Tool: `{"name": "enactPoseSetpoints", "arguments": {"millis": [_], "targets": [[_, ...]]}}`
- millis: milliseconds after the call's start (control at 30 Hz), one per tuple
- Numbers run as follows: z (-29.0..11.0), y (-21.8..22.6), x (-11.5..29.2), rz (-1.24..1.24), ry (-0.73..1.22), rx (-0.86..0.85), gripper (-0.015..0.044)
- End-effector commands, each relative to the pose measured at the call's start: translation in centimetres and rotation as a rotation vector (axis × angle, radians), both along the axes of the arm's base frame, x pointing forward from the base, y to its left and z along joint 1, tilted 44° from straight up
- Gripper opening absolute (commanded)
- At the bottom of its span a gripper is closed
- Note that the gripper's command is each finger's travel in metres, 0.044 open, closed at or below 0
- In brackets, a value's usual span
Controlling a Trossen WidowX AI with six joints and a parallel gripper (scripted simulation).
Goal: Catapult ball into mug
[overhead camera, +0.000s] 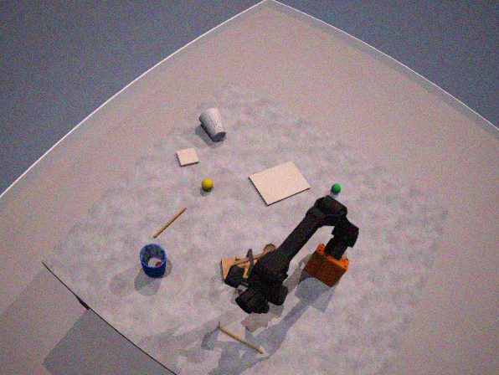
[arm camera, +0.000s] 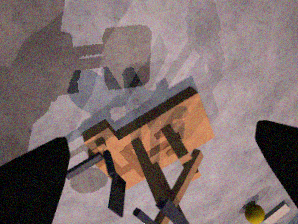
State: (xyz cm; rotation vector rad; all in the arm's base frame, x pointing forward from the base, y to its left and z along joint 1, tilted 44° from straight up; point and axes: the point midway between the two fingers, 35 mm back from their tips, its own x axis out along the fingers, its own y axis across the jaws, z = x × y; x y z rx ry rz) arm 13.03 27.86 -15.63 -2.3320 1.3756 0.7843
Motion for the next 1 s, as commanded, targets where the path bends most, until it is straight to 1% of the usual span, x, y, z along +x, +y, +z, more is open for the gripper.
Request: {"name": "enactPoseSetpoints", "arguments": {"millis": [0, 500, 967], "targets": [[-0.1, 1.4, 1.5, -0.070, -0.032, 0.099, 0.0440], [0.9, 7.0, 8.6, -0.311, -0.183, 0.478, 0.0440], [4.7, 11.5, 17.3, -0.524, -0.356, 0.844, 0.0440]]}}
